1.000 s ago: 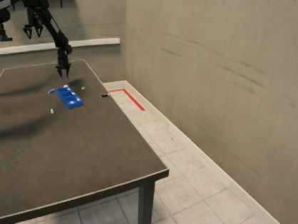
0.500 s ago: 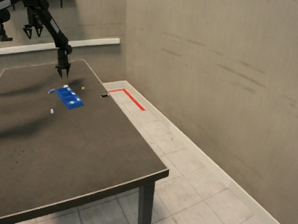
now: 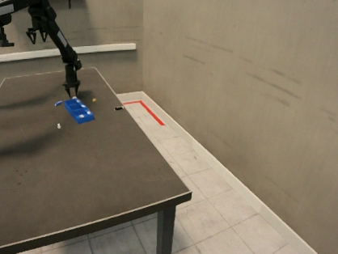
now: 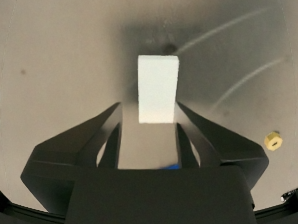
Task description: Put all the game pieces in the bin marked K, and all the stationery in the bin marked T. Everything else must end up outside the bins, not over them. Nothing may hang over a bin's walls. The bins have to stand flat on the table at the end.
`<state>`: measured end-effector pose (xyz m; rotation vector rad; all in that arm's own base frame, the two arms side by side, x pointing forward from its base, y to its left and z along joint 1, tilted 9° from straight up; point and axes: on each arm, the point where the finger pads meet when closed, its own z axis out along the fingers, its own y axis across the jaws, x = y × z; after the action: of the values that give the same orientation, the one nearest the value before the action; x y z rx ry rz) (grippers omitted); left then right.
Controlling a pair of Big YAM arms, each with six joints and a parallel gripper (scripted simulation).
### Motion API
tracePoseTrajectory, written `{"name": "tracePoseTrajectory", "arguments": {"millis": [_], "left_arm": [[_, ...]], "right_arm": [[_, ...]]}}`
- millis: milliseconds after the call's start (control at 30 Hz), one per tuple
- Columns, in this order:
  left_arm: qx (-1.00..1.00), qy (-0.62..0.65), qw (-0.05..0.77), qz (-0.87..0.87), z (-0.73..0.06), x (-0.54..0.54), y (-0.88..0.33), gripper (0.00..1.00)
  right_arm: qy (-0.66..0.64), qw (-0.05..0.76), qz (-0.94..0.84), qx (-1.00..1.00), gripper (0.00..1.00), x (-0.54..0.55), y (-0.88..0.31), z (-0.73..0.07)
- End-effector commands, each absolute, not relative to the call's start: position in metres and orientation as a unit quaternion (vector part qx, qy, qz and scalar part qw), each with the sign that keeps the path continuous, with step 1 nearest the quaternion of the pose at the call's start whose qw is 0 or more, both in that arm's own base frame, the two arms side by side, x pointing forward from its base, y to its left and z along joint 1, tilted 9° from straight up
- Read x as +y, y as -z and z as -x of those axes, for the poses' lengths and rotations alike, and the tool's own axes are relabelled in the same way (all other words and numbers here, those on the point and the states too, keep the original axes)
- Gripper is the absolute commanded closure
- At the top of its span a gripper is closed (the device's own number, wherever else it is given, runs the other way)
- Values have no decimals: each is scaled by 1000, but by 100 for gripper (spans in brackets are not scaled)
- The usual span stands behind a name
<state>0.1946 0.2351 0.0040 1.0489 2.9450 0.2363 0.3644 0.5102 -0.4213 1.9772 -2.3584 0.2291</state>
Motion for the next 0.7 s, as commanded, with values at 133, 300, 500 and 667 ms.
{"name": "tracePoseTrajectory", "arguments": {"millis": [133,300,500,667], "left_arm": [[939,-77,3,-335,-191,234,-9,0],[939,-77,3,-335,-191,234,-9,0],[939,-77,3,-335,-191,234,-9,0],[939,-77,3,-335,-191,234,-9,0]], "right_arm": [[-69,15,-638,-767,61,528,421,-386],[-72,20,-640,-764,61,523,419,-373],[-71,15,-641,-765,61,525,420,-367],[-74,27,-642,-763,61,513,434,-358]]}}
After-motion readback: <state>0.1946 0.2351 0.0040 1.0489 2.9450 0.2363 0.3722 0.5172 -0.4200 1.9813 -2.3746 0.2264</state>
